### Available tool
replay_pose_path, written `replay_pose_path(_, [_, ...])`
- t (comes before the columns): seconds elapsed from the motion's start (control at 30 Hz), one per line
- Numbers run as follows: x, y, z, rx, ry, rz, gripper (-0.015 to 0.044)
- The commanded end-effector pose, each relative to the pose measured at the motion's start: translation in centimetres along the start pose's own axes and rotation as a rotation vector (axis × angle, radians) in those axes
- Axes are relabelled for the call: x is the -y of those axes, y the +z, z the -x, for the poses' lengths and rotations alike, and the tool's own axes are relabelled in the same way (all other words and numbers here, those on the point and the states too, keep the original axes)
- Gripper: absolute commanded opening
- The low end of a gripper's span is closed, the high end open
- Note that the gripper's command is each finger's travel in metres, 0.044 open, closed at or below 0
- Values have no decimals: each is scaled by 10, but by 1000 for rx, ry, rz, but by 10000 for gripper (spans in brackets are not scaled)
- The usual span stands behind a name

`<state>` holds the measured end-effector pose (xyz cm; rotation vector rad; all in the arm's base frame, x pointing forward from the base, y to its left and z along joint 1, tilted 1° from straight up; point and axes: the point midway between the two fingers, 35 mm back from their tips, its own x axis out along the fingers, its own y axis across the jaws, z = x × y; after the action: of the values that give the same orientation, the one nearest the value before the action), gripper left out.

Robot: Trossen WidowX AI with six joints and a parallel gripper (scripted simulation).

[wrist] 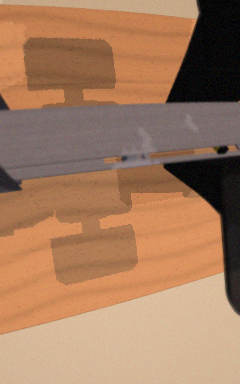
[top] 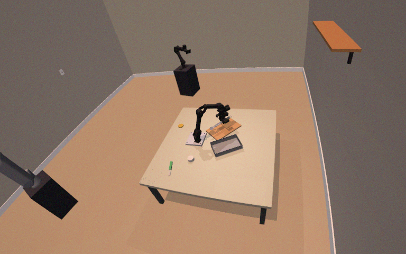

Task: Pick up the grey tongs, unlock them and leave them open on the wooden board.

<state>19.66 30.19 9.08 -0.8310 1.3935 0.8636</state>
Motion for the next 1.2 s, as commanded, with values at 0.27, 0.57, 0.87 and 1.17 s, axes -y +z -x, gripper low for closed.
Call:
replay_pose_path(0.27, [0, -4, -21, -7, -3, 2, -150])
replay_pose_path(0.57, [0, -7, -33, -7, -3, 2, -150])
replay_pose_path(0.87, [0, -5, -30, -3, 0, 1, 7])
replay_pose_path(1.17, [0, -5, -30, -3, 0, 1, 244])
